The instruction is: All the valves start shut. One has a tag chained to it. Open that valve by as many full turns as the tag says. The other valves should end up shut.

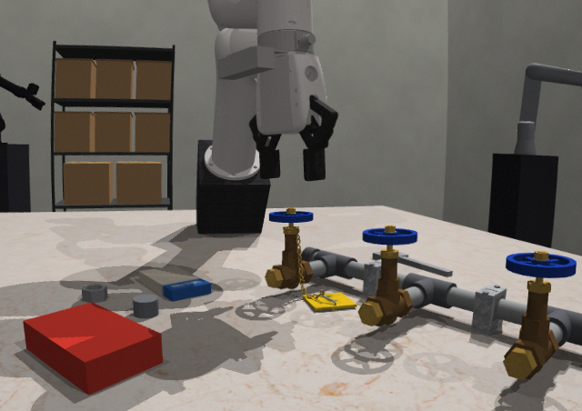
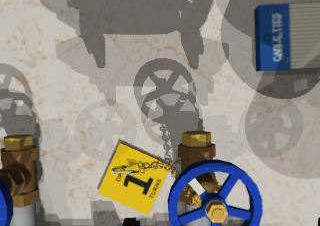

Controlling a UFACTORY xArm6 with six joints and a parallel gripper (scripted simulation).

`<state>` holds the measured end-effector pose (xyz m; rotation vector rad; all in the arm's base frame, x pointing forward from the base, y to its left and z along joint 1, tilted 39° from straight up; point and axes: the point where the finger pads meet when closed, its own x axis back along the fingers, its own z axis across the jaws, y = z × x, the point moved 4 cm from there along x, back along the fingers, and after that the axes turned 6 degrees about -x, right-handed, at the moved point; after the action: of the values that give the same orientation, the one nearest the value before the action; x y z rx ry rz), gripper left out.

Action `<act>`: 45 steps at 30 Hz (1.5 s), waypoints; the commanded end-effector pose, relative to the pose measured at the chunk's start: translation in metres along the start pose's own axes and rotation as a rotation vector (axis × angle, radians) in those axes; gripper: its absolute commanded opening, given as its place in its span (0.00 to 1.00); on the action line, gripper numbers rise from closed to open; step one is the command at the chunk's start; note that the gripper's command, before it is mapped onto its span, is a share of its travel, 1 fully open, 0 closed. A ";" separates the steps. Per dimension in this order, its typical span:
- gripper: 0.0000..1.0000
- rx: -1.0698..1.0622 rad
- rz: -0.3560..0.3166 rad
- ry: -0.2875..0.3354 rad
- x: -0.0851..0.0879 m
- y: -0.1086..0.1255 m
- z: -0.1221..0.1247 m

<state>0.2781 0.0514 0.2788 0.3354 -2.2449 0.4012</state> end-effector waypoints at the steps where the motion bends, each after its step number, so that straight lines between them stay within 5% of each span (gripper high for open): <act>1: 1.00 -0.275 0.047 -0.021 0.000 0.001 0.002; 26: 1.00 -0.289 0.050 -0.022 -0.005 0.001 0.002; 45: 1.00 -0.289 0.050 -0.022 -0.042 0.000 0.002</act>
<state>0.2970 0.0545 0.2487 0.1330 -2.2940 0.0950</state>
